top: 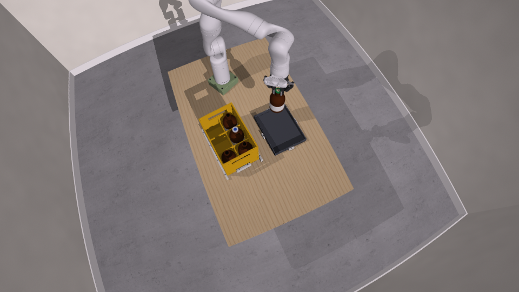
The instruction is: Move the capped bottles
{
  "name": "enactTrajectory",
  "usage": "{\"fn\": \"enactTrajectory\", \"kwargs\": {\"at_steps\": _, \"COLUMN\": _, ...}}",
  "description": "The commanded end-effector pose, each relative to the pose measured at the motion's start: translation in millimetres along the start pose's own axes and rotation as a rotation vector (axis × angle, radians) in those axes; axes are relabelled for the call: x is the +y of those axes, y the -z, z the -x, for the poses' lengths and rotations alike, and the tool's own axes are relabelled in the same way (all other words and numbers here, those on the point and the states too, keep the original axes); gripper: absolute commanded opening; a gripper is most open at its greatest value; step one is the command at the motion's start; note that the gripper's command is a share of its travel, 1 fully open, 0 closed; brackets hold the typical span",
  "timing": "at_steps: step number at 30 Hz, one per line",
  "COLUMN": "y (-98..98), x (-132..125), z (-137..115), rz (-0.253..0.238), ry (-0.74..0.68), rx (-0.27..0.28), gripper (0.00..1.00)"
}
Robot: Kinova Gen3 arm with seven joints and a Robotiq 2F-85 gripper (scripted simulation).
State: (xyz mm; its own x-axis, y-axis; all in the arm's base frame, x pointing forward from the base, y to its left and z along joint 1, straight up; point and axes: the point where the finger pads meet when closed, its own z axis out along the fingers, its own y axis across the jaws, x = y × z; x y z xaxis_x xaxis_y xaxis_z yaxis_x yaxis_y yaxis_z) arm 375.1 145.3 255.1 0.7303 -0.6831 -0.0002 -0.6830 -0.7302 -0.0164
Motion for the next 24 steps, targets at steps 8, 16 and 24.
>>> {"fn": "enactTrajectory", "kwargs": {"at_steps": 8, "y": -18.9, "x": 1.8, "z": -2.1, "rz": 0.007, "ry": -0.006, "rx": 0.005, "gripper": 0.00}}
{"fn": "enactTrajectory", "kwargs": {"at_steps": 16, "y": -29.8, "x": 1.7, "z": -1.9, "rz": 0.005, "ry": -0.004, "rx": 0.004, "gripper": 0.00}}
{"fn": "enactTrajectory", "kwargs": {"at_steps": 24, "y": -43.8, "x": 2.8, "z": -3.0, "rz": 0.007, "ry": -0.006, "rx": 0.005, "gripper": 0.00}}
